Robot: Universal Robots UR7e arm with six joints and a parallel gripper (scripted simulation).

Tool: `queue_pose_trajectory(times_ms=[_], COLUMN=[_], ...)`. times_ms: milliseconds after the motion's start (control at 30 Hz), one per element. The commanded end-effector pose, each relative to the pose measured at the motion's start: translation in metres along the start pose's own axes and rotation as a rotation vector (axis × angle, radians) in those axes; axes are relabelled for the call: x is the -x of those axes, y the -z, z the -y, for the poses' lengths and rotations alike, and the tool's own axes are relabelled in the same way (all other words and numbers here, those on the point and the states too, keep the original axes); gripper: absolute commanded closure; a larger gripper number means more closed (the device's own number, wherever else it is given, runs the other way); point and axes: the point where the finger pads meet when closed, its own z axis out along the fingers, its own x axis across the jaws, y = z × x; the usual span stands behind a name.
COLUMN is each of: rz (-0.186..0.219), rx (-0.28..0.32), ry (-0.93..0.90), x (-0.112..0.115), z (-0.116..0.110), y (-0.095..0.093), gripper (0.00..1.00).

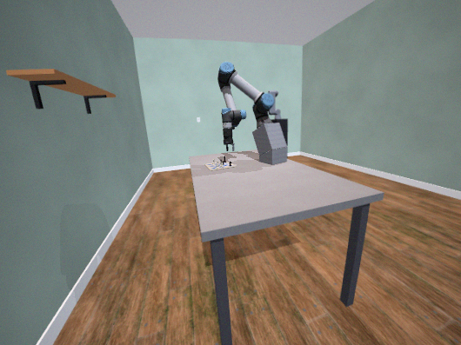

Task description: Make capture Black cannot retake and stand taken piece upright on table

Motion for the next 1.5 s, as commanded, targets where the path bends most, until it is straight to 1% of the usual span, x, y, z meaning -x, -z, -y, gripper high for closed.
queue_pose_trajectory(times_ms=[0, 300, 367, 633, 867, 933, 1233, 1467], rz=[0.001, 0.004, 0.004, 0.007, 0.009, 0.009, 0.011, 0.012], rx=[0.015, 0.015, 0.015, 0.014, 0.014, 0.014, 0.013, 0.012], ry=[0.230, 0.628, 0.628, 0.957, 1.210, 1.210, 1.471, 1.599], x=[0.002, 0.005, 0.005, 0.005, 0.004, 0.004, 0.001, -0.001], z=[0.000, -0.003, -0.003, -0.007, -0.012, -0.012, -0.017, -0.020], y=[-0.003, -0.008, -0.008, -0.012, -0.015, -0.015, -0.018, -0.020], gripper=[0.00, 0.00, 0.00, 0.00, 0.00, 0.00, 0.00, 0.00])
